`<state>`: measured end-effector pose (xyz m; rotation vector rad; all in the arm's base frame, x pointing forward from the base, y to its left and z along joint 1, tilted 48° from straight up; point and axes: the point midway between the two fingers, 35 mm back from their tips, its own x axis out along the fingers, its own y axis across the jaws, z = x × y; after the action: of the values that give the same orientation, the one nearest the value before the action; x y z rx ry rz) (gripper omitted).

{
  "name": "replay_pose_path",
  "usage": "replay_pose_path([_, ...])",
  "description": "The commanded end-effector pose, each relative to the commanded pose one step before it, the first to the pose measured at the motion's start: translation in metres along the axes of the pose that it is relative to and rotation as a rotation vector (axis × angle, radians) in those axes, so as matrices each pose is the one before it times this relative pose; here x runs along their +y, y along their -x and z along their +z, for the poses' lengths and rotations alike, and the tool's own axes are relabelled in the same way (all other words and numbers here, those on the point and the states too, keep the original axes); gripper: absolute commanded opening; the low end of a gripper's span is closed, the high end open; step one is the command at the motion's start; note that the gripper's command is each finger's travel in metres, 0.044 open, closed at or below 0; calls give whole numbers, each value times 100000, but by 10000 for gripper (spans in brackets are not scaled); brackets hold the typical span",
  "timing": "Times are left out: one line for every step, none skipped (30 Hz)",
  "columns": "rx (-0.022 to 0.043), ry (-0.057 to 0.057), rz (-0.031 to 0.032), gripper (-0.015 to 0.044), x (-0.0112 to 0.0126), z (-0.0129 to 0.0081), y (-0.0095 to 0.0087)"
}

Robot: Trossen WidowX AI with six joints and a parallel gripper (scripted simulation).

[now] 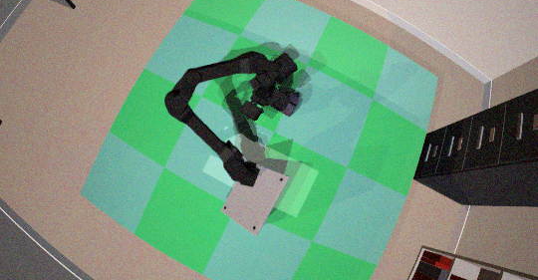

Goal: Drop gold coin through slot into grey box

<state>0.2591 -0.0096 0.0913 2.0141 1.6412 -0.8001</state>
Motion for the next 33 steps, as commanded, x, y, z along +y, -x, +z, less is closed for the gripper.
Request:
replay_pose_path([-616,1000,448,0,1041,768,164])
replay_pose_path([-8,5,7,0,184,164,6])
replay_pose_path([-8,5,7,0,183,166,5])
replay_pose_path([-7,5,6,0,182,168,4])
replay_pose_path([-7,5,6,0,181,170,3])
replay_pose_path([-6,5,6,0,179,172,2])
replay_pose_path([-6,5,6,0,178,174,0])
replay_pose_path([-5,6,6,0,177,176,-1])
replay_pose_path([-5,6,6,0,176,178,-2])
replay_pose_path([-4,6,6,0,175,180,-3])
replay_pose_path([-4,6,6,0,173,182,-4])
replay_pose_path([-3,6,5,0,172,184,-5])
replay_pose_path([-3,6,5,0,171,186,-7])
replay_pose_path([-2,6,5,0,170,188,-8])
replay_pose_path([-2,6,5,0,168,190,-9])
replay_pose_path([-1,6,5,0,167,192,-10])
replay_pose_path([-1,7,5,0,165,194,-11])
replay_pose_path([0,7,5,0,164,195,-12])
replay_pose_path([0,7,5,0,163,197,-14])
replay_pose_path([1,7,5,0,161,200,-15])
replay_pose_path([1,7,5,0,160,202,-16])
replay_pose_path([2,7,5,0,158,204,-18])
replay_pose_path([2,7,4,0,157,205,-19])
replay_pose_path([3,7,4,0,155,207,-20])
replay_pose_path([3,7,4,0,153,209,-21])
replay_pose_path([4,7,4,0,152,211,-22])
replay_pose_path([4,7,4,0,150,212,-24])
replay_pose_path([5,8,4,0,149,214,-25])
replay_pose_path([5,8,4,0,147,216,-26])
replay_pose_path([6,8,4,0,145,218,-27])
replay_pose_path([5,7,3,0,119,181,-24])
replay_pose_path([3,4,2,0,71,109,-15])
replay_pose_path([1,1,1,0,23,36,-5])
